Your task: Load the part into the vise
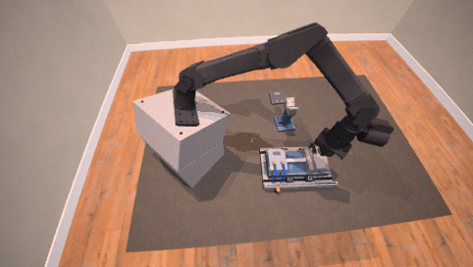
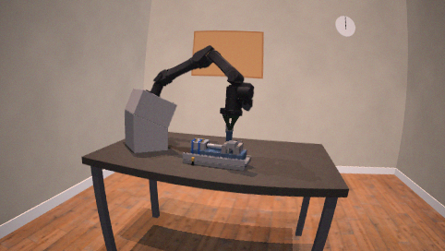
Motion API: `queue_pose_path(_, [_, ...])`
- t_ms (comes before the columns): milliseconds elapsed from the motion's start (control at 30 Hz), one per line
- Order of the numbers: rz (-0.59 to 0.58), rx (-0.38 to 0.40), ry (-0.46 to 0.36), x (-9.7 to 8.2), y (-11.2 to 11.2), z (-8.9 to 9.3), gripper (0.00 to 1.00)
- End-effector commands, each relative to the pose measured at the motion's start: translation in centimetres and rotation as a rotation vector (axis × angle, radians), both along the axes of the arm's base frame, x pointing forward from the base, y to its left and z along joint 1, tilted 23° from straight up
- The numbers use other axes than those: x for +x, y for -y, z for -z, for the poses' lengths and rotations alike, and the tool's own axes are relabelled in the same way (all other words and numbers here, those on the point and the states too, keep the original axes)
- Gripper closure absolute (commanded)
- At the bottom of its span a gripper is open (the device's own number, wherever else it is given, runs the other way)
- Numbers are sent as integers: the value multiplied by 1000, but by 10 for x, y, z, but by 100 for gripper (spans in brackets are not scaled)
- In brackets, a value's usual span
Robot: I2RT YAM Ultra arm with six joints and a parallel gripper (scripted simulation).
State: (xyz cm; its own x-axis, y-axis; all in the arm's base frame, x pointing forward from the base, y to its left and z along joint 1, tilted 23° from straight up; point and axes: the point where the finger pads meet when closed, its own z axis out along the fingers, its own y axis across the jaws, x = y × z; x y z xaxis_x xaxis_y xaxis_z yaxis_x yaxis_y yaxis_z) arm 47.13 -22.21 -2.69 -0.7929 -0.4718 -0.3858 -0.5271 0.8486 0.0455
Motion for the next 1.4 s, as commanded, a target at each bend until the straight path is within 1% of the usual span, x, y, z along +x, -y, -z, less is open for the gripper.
queue_pose_path(0, [-149,-73,83,-2,10,-10,100])
queue_pose_path(67, [-149,-73,83,-2,10,-10,100])
queue_pose_path(133, [-280,-120,115,-5,9,-9,100])
queue_pose_path(167, [-298,-126,120,-6,9,-9,100])
queue_pose_path(267, [-412,-167,148,-8,8,-8,100])
queue_pose_path(300, [-430,-173,152,-9,8,-8,100])
queue_pose_path(333, [-479,-190,164,-10,7,-7,100])
queue_pose_path(367, [-488,-193,167,-10,7,-7,100])
queue_pose_path(433, [-577,-225,189,-13,6,-7,100])
queue_pose_path(467, [-584,-227,190,-13,6,-6,100])
queue_pose_path(567, [-675,-259,212,-15,5,-6,100])
queue_pose_path(633, [-675,-259,212,-15,5,-6,100])
queue_pose_path(767, [-711,-272,221,-16,5,-5,100])
queue_pose_path(833, [-711,-266,217,-17,4,-2,100])
queue_pose_path(1367, [-709,-262,214,-17,4,-3,100])
